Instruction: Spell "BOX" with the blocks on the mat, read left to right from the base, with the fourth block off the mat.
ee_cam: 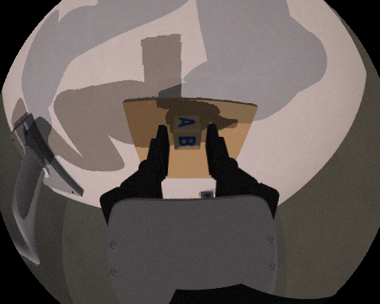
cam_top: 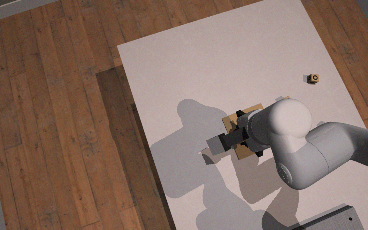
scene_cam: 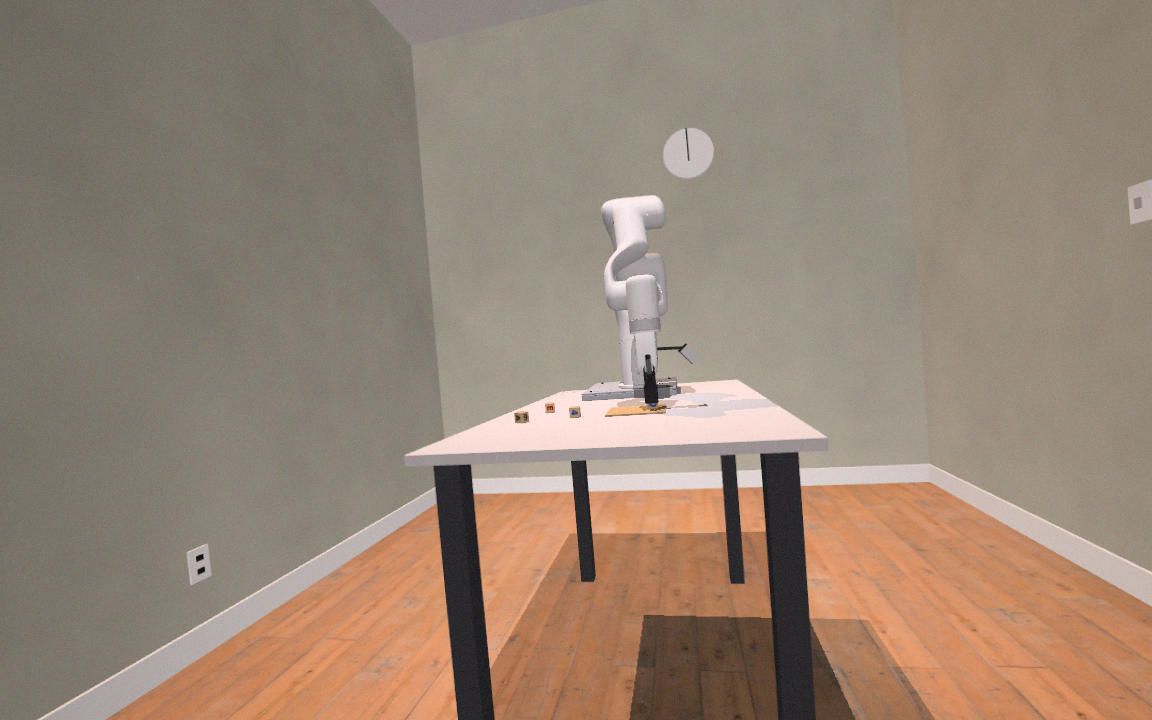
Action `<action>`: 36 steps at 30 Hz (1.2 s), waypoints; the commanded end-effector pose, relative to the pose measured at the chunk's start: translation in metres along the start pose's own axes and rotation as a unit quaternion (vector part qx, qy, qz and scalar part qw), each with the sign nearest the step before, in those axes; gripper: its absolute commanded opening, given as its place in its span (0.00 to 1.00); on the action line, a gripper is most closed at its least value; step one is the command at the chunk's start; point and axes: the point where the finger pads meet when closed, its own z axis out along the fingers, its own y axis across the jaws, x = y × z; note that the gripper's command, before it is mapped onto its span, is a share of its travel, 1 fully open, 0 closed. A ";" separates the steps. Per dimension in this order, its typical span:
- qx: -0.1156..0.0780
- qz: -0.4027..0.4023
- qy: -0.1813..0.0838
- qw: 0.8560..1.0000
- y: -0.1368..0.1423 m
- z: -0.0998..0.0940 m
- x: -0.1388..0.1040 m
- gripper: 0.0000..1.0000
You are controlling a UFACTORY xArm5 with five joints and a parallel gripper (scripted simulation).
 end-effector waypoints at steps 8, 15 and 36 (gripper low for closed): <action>-0.002 0.000 0.000 1.000 0.001 -0.055 0.001 0.42; -0.002 0.000 0.000 1.000 0.001 -0.076 0.001 0.42; -0.002 0.000 0.000 1.000 0.001 -0.078 0.001 1.00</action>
